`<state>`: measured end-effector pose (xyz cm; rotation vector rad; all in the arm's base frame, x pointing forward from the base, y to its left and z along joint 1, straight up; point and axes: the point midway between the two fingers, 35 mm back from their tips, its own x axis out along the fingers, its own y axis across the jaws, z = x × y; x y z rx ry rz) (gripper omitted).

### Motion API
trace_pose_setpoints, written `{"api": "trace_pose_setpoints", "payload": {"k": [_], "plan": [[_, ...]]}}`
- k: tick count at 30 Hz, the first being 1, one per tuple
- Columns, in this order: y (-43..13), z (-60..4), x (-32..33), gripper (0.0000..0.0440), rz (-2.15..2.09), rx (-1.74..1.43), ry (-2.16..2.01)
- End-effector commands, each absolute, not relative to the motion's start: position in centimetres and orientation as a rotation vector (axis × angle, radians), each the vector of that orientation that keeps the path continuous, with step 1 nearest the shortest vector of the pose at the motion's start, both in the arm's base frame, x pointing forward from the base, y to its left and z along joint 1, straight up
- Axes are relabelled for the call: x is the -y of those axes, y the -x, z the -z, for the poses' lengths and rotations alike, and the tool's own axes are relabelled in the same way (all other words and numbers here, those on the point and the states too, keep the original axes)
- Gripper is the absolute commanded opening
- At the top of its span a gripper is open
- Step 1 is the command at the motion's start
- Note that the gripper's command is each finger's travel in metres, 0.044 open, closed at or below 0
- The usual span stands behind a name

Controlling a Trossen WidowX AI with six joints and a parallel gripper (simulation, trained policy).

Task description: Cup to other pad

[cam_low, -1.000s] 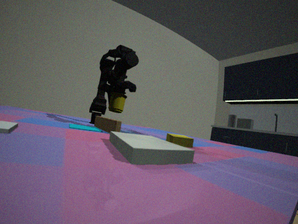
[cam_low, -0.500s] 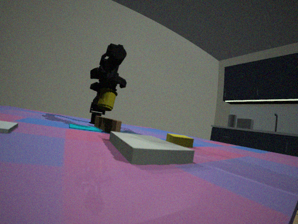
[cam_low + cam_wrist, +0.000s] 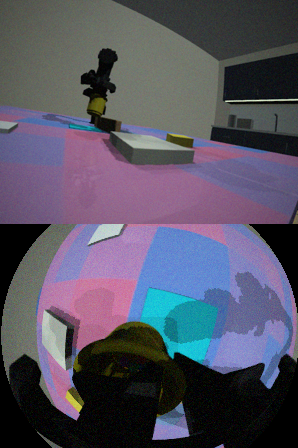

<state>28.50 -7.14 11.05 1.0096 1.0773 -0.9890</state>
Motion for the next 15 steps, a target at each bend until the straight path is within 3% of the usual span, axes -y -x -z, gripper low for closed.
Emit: {"api": "trace_pose_setpoints", "payload": {"k": [1,15], "plan": [[-28.3,-10.5,7.6,0.0012,0.997,-1.065,-1.012],[-26.8,-7.5,8.9,0.0085,1.042,-1.048,-1.037]]}}
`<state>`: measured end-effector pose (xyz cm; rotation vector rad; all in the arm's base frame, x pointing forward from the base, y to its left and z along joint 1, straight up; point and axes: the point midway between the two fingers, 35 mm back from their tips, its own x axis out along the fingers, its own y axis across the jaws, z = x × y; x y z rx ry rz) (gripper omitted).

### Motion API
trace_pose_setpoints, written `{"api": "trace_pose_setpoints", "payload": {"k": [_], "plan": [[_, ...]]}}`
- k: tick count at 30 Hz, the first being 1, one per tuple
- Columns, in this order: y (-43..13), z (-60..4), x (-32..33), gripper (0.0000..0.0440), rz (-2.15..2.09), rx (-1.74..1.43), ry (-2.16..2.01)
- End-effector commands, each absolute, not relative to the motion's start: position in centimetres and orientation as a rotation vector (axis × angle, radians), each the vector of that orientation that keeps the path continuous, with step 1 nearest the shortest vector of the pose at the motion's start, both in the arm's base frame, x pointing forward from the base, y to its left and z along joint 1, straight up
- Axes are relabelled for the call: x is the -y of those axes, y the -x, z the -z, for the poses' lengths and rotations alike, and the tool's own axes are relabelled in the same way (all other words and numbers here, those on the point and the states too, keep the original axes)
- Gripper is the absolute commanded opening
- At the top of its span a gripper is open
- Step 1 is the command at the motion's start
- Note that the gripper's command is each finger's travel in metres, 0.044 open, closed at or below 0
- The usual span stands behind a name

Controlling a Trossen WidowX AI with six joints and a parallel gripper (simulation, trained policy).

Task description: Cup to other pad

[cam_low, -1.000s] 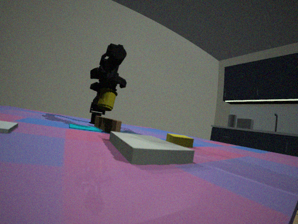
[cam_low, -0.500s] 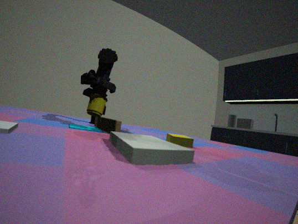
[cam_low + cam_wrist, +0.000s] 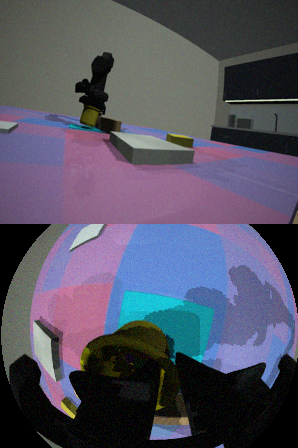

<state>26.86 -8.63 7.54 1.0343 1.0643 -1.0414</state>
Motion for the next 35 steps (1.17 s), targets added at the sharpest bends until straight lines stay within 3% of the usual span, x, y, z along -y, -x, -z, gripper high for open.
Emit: {"api": "trace_pose_setpoints", "payload": {"k": [1,3,27,30,35], "plan": [[-26.8,-7.5,9.0,0.0108,1.042,-1.041,-1.043],[-27.1,-7.7,9.2,0.0148,1.033,-1.017,-1.06],[-25.6,-12.6,9.6,0.0245,0.955,-0.886,-1.171],[-25.6,-13.8,9.8,0.0276,0.947,-0.857,-1.179],[-25.4,-15.4,10.4,0.0385,0.947,-0.817,-1.2]]}}
